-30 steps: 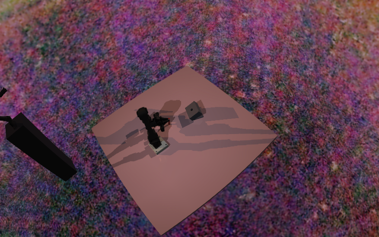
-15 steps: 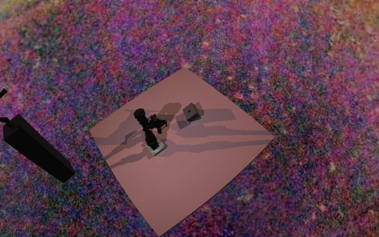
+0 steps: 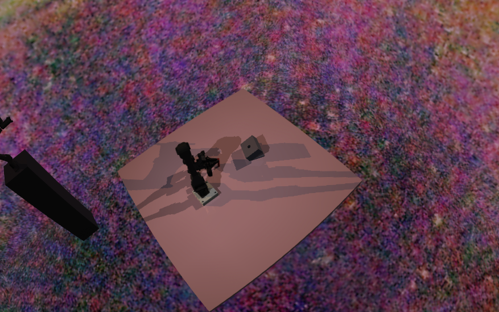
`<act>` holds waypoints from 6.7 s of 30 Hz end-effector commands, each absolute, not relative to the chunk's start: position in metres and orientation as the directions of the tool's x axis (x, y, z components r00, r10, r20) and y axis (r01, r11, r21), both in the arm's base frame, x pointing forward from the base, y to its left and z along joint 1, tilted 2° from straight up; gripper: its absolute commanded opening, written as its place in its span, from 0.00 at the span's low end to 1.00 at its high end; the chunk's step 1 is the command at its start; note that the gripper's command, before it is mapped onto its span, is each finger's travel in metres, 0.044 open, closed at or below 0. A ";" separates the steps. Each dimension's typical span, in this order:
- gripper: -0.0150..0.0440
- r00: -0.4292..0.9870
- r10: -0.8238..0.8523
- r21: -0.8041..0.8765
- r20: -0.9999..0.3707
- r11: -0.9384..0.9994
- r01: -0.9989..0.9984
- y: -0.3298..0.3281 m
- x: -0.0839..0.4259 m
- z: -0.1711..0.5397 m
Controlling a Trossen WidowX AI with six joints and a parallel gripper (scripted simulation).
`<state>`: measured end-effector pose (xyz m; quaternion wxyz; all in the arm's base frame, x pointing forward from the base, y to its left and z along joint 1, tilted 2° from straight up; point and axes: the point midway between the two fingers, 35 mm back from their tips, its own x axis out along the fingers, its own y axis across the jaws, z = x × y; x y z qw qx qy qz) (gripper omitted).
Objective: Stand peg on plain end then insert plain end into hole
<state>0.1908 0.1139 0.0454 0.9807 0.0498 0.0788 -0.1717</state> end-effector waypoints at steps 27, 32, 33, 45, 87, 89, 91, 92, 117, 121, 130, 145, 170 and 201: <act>0.34 0.936 -0.322 0.083 -0.142 0.938 0.336 0.116 0.184 0.042; 0.34 0.937 -0.321 0.083 -0.137 0.939 0.333 0.116 0.184 0.042; 0.34 0.938 -0.320 0.083 -0.136 0.939 0.333 0.116 0.184 0.042; 0.47 0.940 -0.316 0.081 -0.126 0.941 0.328 0.115 0.183 0.044; 1.00 0.940 -0.316 0.082 -0.126 0.941 0.328 0.118 0.184 0.050; 1.00 0.940 -0.316 0.083 -0.127 0.941 0.328 0.125 0.186 0.071; 1.00 0.940 -0.316 0.084 -0.127 0.941 0.327 0.129 0.188 0.095; 1.00 0.940 -0.316 0.084 -0.127 0.941 0.327 0.130 0.189 0.107; 1.00 0.772 -0.500 -0.095 -0.392 0.857 0.507 0.084 0.192 0.175; 1.00 0.692 -0.535 -0.153 -0.485 0.831 0.535 0.079 0.192 0.165; 1.00 0.483 -0.544 -0.253 -0.686 0.801 0.543 0.073 0.191 0.144; 1.00 0.153 -0.322 -0.223 -0.934 0.864 0.451 0.084 0.194 0.124; 1.00 0.008 0.048 0.047 -0.999 0.927 0.372 0.104 0.216 0.122; 1.00 0.007 0.048 0.047 -0.999 0.917 0.396 0.108 0.218 0.072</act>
